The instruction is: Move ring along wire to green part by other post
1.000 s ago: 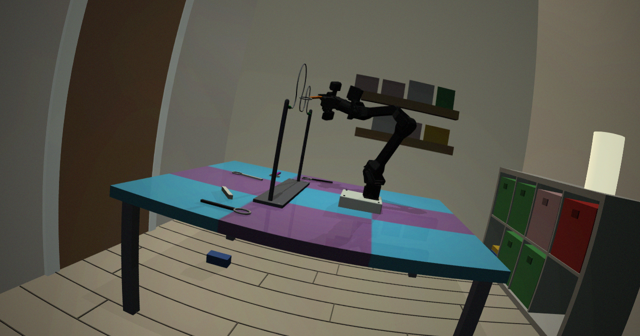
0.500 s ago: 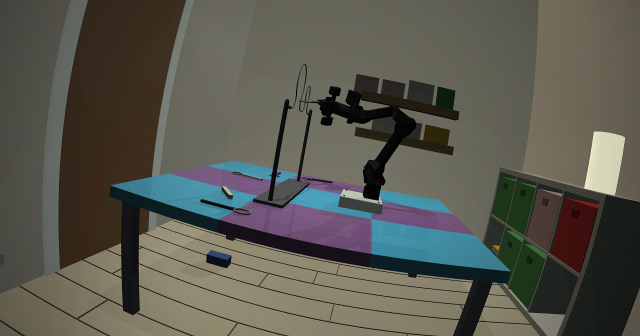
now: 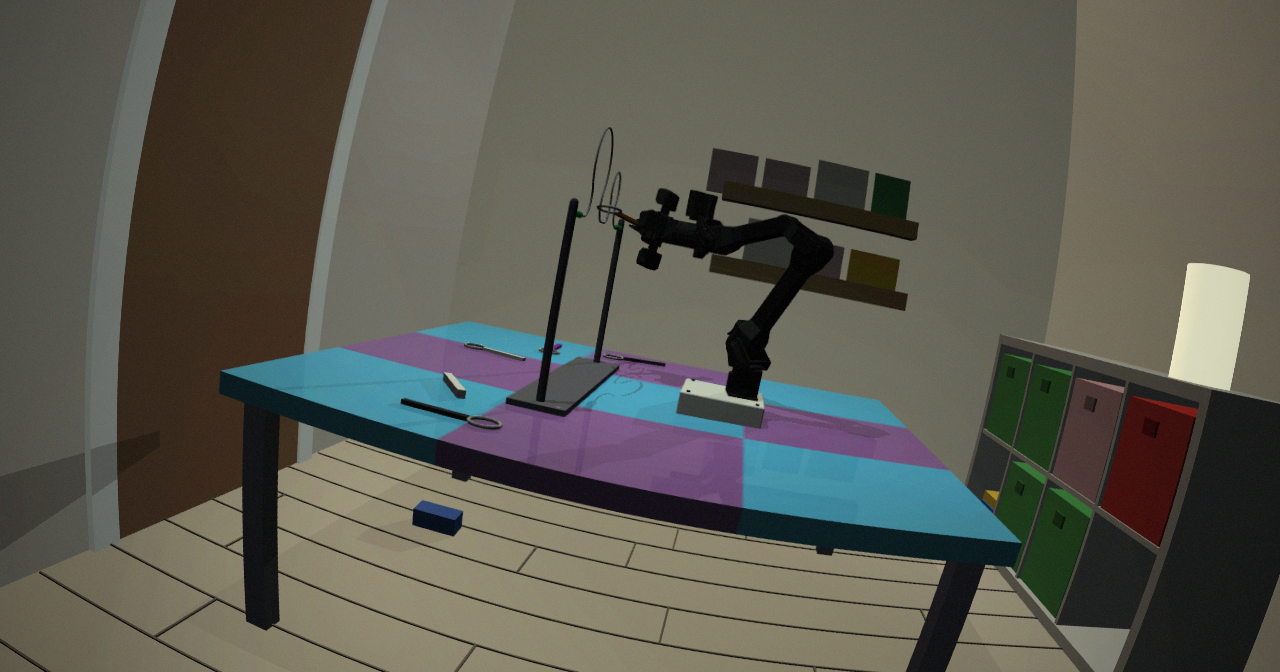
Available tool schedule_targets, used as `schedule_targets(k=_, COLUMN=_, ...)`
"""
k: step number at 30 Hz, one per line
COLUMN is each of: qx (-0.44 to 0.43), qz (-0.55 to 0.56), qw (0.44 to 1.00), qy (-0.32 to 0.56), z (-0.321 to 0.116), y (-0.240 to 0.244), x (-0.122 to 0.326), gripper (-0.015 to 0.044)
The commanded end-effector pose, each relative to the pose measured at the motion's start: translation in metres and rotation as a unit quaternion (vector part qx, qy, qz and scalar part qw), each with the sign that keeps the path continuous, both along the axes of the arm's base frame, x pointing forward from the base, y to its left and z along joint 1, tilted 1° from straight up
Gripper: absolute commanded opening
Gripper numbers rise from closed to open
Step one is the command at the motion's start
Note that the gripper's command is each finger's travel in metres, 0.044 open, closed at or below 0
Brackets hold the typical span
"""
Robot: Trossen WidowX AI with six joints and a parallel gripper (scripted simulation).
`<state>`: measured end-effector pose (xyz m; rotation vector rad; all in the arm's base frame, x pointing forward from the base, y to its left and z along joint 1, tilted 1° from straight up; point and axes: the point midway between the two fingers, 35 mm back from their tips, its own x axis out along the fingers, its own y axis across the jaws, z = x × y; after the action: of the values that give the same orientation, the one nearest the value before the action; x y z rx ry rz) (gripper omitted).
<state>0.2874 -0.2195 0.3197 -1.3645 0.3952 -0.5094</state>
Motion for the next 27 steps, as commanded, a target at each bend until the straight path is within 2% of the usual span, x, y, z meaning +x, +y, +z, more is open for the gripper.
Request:
schedule_targets(k=1, qx=0.043, qz=-0.002, qw=0.999, qy=-0.003, z=-0.013, y=0.003, x=-0.001, gripper=-0.0150)
schedule_targets(k=14, qx=0.203, qz=-0.003, qw=0.979, qy=-0.015, z=-0.057, y=0.024, x=0.001, gripper=-0.0150)
schedule_targets(k=27, qx=0.359, qz=-0.004, qw=0.933, qy=-0.026, z=-0.092, y=0.057, x=0.003, gripper=-0.0150)
